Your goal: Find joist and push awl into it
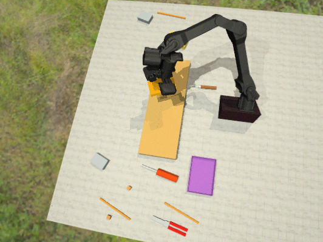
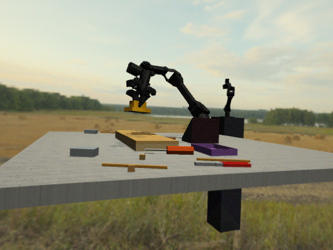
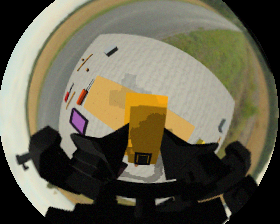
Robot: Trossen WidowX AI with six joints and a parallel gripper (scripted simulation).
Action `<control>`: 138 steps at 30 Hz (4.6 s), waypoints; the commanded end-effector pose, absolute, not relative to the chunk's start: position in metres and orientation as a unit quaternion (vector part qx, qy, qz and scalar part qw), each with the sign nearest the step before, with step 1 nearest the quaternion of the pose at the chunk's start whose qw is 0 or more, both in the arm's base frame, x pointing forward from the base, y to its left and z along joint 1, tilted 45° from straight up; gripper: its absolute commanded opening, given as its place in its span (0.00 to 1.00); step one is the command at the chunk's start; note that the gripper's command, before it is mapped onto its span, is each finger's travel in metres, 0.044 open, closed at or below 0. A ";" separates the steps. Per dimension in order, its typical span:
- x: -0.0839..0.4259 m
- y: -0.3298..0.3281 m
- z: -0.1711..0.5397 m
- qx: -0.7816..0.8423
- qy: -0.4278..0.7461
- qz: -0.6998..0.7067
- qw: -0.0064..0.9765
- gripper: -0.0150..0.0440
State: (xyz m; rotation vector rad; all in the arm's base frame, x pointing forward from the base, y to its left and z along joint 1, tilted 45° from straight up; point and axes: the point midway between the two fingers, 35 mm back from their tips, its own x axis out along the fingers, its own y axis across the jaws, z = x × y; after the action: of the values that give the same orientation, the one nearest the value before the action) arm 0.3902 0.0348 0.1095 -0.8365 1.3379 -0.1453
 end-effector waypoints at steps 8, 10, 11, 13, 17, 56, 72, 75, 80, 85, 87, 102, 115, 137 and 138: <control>0.377 0.124 0.041 -0.435 0.613 0.061 0.657 0.25; 0.371 0.139 0.027 -0.445 0.615 0.082 0.645 0.25; 0.368 0.146 0.021 -0.451 0.616 0.093 0.639 0.25; 0.360 0.160 0.007 -0.461 0.618 0.114 0.627 0.25; 0.342 0.187 -0.020 -0.482 0.620 0.155 0.599 0.25; 0.170 0.261 -0.195 -0.595 0.614 0.355 0.378 0.25; 0.170 0.235 -0.222 -0.596 0.614 0.354 0.378 0.25; 0.170 0.230 -0.227 -0.596 0.614 0.354 0.378 0.25; 0.169 0.221 -0.235 -0.596 0.614 0.354 0.378 0.25; 0.169 0.216 -0.239 -0.596 0.614 0.354 0.378 0.25; 0.169 0.215 -0.241 -0.596 0.614 0.354 0.378 0.25; 0.168 0.204 -0.250 -0.595 0.616 0.352 0.378 0.39; 0.170 0.224 -0.233 -0.594 0.616 0.353 0.378 0.97; 0.261 0.112 -0.035 -0.466 0.687 0.110 0.546 1.00; 0.262 0.097 -0.025 -0.454 0.691 0.088 0.556 1.00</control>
State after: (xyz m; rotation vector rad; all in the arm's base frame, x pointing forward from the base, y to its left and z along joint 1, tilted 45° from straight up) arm 0.2622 0.1397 -0.0530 -1.1501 1.6163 0.3489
